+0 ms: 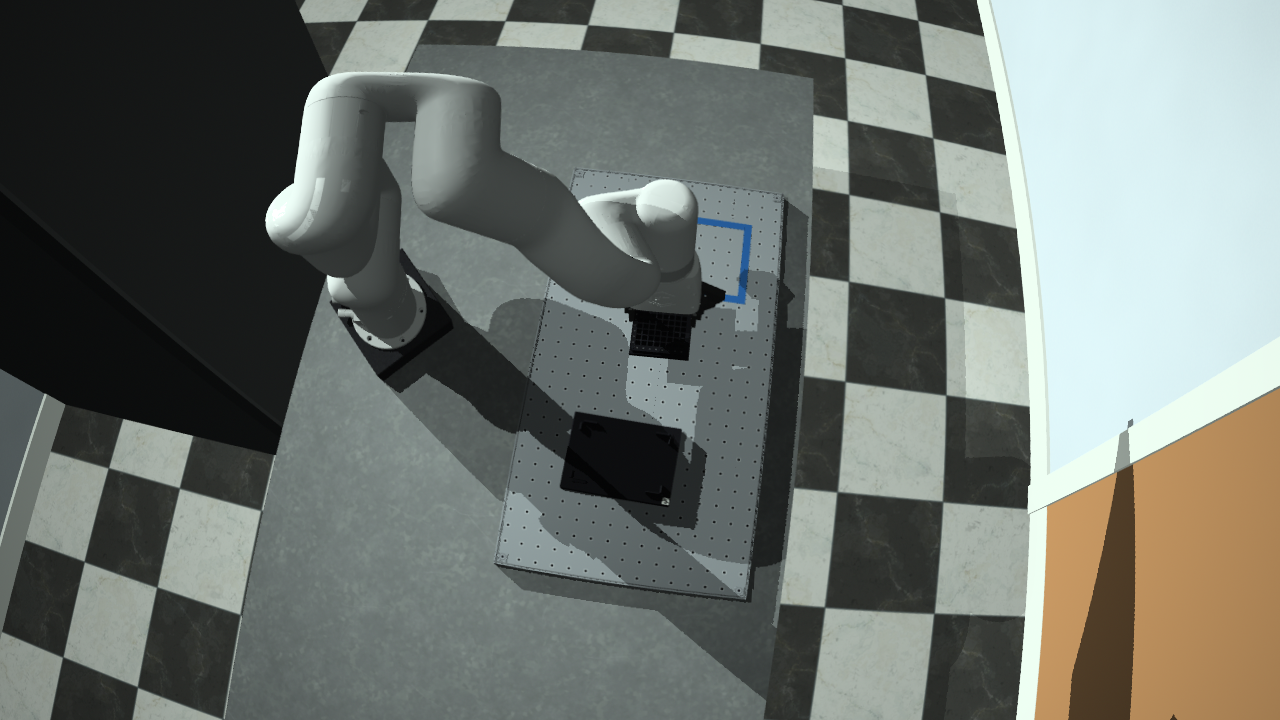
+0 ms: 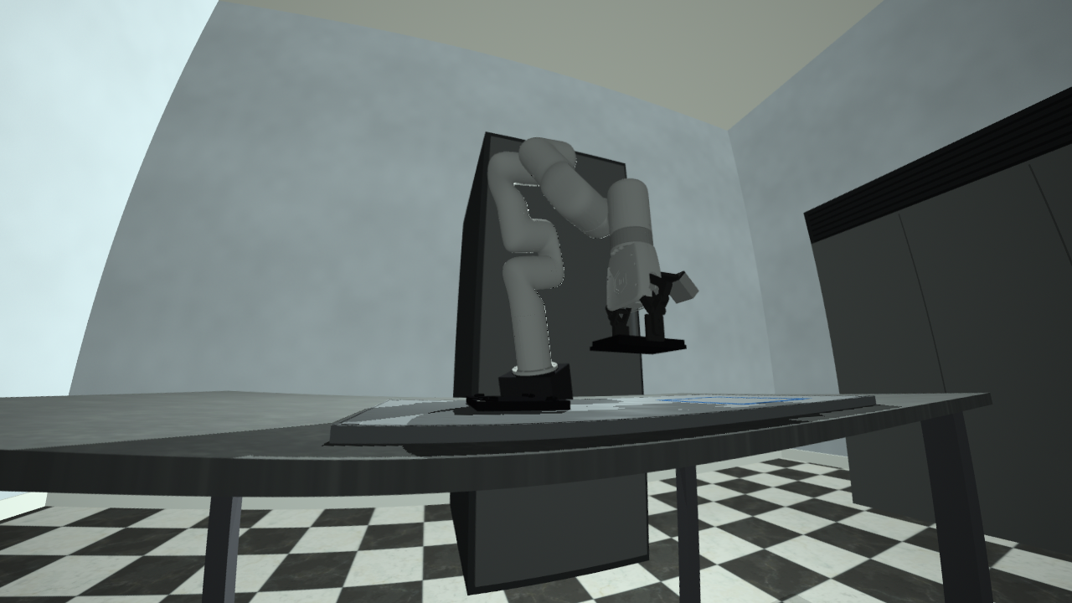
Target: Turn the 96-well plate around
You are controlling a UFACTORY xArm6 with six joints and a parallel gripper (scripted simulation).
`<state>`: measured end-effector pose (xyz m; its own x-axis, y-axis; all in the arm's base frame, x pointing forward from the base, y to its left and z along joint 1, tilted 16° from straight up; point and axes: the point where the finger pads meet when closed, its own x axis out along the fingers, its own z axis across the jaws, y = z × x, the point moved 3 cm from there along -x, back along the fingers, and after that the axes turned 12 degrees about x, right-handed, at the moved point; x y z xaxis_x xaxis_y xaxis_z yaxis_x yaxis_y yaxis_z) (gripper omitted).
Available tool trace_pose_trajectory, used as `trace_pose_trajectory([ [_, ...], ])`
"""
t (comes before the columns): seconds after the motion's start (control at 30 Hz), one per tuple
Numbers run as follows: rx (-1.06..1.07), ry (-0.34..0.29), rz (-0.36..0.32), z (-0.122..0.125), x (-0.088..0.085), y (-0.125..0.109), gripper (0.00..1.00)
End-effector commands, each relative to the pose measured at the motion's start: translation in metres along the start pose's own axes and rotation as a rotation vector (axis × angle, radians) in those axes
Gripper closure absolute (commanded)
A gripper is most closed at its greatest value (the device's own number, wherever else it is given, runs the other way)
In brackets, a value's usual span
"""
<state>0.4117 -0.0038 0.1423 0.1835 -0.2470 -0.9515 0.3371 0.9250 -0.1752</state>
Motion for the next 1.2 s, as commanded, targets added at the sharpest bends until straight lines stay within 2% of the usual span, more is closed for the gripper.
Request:
trace_pose_trajectory([
  [0.0, -0.189, 0.014, 0.028, 0.002, -0.002, -0.018, 1.0],
  [0.07, -0.189, 0.014, 0.028, 0.002, -0.002, -0.018, 1.0],
  [0.57, -0.689, 0.007, 0.03, 0.003, -0.002, -0.068, 1.0],
  [0.63, -0.689, 0.007, 0.03, 0.003, -0.002, -0.068, 1.0],
  [1.17, -1.189, -0.001, 0.032, 0.003, -0.002, -0.119, 1.0],
])
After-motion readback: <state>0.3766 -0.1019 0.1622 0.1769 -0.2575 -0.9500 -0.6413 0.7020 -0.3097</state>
